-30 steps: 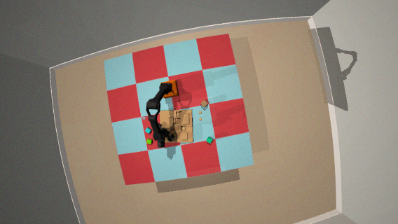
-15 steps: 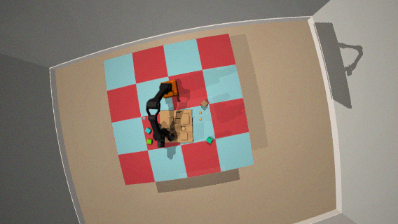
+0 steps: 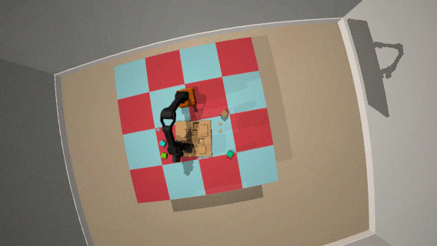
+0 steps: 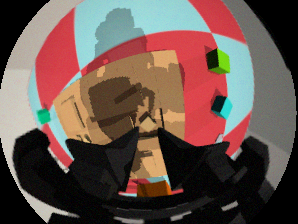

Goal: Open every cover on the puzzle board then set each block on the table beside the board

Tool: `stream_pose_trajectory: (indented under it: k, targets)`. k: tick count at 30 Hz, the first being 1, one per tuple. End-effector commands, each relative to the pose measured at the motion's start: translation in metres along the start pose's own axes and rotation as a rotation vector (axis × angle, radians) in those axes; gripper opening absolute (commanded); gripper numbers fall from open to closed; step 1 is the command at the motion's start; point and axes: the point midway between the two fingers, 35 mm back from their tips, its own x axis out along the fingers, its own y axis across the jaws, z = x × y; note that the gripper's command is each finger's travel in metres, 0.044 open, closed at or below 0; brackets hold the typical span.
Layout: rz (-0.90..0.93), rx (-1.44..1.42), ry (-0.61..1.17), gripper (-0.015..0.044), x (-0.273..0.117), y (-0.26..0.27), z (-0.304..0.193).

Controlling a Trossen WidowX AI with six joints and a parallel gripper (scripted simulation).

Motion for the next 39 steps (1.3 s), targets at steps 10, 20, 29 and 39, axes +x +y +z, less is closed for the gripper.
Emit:
stream_pose_trajectory:
  k: [10,20,29,39]
  targets:
    - [-0.001,-0.373,-0.008,0.0144,-0.022,0.001,0.002]
    - [-0.002,-0.674,-0.007,0.0144,-0.038,0.0,0.002]
    - [-0.003,-0.898,-0.007,0.0144,-0.05,0.0,0.001]
    - [-0.003,-0.898,-0.007,0.0144,-0.031,0.0,0.001]
